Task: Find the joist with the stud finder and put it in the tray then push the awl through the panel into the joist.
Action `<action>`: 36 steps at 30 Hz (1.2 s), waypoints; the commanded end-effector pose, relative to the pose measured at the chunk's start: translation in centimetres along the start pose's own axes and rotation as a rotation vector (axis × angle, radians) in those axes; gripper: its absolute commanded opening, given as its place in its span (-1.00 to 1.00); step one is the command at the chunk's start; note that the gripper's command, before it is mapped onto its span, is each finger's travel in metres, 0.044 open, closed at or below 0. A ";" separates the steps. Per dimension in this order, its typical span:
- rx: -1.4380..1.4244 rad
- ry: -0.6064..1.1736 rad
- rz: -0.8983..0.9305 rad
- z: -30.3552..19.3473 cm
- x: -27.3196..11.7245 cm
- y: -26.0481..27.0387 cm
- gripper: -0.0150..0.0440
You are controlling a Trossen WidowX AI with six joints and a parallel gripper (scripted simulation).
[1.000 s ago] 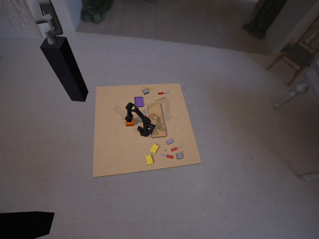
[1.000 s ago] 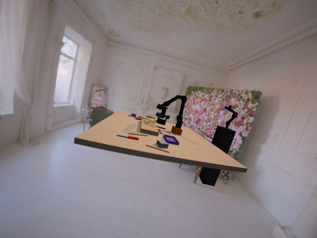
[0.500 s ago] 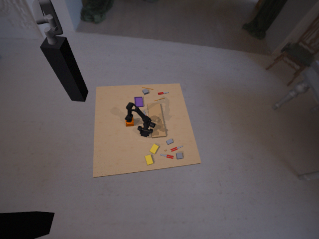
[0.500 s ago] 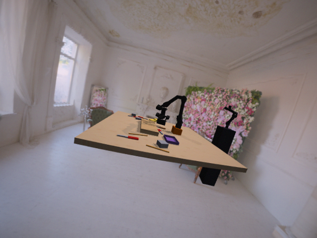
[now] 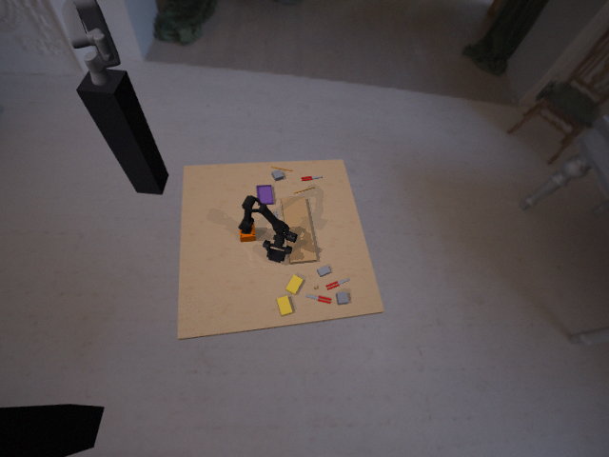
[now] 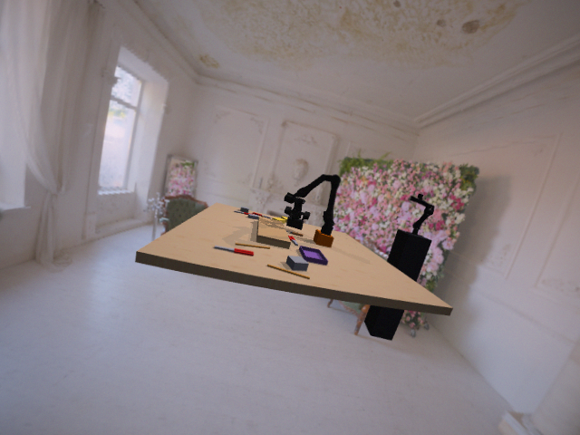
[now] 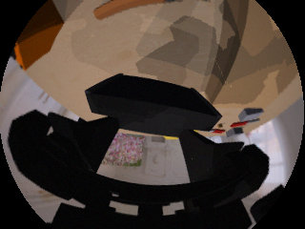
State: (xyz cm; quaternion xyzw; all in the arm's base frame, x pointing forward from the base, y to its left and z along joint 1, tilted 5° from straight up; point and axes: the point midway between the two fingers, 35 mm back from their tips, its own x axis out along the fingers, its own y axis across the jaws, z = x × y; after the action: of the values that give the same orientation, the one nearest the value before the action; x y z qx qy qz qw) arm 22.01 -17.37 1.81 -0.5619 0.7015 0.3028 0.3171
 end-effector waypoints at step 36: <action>0.009 0.323 -0.002 0.8 0.1 0.0 -0.49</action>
State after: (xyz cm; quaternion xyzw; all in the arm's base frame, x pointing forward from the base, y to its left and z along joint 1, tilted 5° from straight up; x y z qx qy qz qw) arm 22.01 -16.75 1.16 -0.5998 0.7411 0.2157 0.2110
